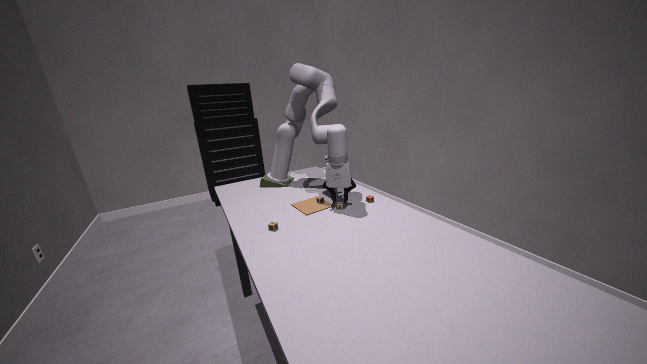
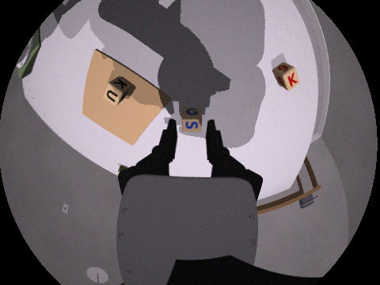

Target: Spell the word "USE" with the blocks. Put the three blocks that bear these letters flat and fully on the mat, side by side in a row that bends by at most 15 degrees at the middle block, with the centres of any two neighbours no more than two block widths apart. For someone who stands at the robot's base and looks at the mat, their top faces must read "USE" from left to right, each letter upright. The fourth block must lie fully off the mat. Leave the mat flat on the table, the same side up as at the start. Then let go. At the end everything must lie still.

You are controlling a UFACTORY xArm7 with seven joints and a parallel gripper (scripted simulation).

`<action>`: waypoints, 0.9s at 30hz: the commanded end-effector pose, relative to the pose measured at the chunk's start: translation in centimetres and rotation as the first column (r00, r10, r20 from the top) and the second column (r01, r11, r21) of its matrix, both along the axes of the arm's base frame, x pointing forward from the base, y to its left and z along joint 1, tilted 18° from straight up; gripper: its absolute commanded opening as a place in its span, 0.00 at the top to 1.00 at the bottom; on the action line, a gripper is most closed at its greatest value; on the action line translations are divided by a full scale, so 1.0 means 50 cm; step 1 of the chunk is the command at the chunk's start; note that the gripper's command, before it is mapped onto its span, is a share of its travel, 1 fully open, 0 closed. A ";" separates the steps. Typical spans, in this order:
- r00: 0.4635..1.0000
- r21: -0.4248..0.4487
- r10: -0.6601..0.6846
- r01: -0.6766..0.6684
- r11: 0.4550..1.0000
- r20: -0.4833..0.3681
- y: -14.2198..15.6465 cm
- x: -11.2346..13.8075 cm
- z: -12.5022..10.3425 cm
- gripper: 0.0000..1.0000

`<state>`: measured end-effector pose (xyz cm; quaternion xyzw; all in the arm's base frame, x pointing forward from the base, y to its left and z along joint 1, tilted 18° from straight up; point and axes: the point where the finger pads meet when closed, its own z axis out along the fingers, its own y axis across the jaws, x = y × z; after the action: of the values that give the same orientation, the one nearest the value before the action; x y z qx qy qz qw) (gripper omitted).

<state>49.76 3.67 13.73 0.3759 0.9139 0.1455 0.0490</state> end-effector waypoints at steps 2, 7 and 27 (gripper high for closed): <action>1.000 0.001 -0.001 0.001 1.000 0.004 -0.001 0.002 0.003 0.58; 1.000 0.001 -0.001 0.001 1.000 0.004 -0.001 0.003 0.002 0.58; 1.000 0.001 -0.001 0.001 1.000 0.004 0.011 0.013 -0.046 0.58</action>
<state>50.15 4.13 11.83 0.3761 0.9138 0.1450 0.0492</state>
